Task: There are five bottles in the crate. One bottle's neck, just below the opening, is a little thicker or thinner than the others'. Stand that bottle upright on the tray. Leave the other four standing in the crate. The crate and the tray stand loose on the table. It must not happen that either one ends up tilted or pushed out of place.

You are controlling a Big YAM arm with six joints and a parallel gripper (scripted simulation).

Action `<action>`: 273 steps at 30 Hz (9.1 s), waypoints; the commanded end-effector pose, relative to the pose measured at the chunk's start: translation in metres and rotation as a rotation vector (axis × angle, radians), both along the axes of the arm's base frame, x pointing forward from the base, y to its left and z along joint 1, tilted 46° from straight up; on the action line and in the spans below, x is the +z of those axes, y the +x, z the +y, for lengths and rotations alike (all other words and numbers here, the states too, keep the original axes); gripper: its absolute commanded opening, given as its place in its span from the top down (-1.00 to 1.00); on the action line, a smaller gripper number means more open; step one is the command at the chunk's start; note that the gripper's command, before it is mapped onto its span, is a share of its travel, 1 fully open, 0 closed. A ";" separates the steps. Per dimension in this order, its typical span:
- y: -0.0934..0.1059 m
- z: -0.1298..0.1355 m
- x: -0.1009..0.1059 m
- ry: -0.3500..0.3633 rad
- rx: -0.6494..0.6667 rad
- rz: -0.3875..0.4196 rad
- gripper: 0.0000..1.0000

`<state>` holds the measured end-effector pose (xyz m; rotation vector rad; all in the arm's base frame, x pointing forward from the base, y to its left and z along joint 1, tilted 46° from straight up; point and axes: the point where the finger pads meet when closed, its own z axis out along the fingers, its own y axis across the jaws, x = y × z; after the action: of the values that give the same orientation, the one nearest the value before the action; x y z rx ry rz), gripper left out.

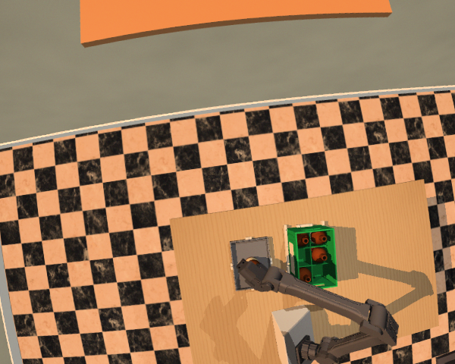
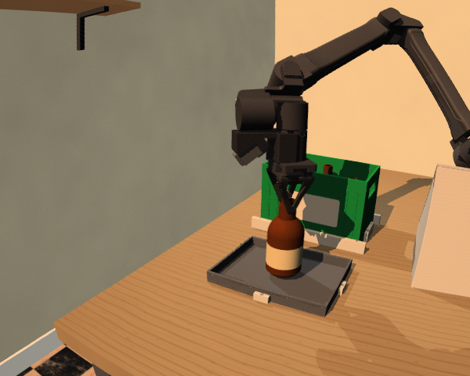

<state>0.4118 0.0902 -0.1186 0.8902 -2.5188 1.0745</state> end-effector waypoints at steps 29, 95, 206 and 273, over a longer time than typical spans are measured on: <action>0.006 -0.009 -0.009 0.000 -0.004 -0.001 1.00; 0.008 -0.008 -0.008 0.002 -0.005 -0.004 -1.00; 0.015 0.071 0.064 0.026 0.008 -0.042 1.00; 0.015 0.071 0.064 0.026 0.008 -0.042 1.00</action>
<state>0.4120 0.1422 -0.0676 0.8912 -2.5106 1.0771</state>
